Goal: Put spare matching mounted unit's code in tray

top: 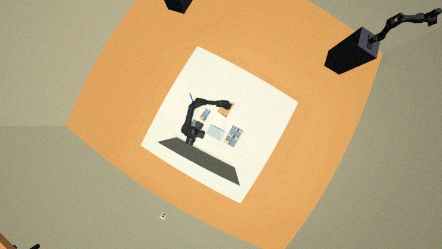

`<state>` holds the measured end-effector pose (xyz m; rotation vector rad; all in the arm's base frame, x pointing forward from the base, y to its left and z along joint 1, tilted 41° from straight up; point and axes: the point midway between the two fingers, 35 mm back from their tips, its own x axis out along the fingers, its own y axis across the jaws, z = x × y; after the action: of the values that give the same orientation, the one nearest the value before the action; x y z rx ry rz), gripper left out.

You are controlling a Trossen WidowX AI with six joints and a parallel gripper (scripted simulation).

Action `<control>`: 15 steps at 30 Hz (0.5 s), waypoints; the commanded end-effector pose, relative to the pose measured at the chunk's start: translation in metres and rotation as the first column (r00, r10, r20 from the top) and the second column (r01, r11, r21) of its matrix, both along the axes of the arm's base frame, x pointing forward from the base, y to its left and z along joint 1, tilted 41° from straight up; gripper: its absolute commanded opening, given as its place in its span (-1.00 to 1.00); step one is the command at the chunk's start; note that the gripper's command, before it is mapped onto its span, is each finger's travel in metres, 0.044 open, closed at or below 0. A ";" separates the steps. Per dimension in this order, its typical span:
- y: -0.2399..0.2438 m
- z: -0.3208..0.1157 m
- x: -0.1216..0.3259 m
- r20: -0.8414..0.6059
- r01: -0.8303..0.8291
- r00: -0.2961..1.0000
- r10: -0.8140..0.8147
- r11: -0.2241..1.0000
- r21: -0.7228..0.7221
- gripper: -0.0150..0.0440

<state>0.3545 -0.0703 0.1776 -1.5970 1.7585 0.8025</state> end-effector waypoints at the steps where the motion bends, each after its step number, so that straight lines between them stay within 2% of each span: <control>1: -0.026 0.019 -0.019 -0.014 -0.001 1.000 0.001 1.000 -0.020 -0.49; 5: -0.043 0.032 -0.034 -0.019 0.004 1.000 -0.004 0.999 -0.033 -0.49; 15: -0.046 0.032 -0.034 -0.019 0.004 1.000 -0.005 0.999 -0.034 -0.49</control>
<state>0.3222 -0.1126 0.2092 -1.6051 1.7913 0.7895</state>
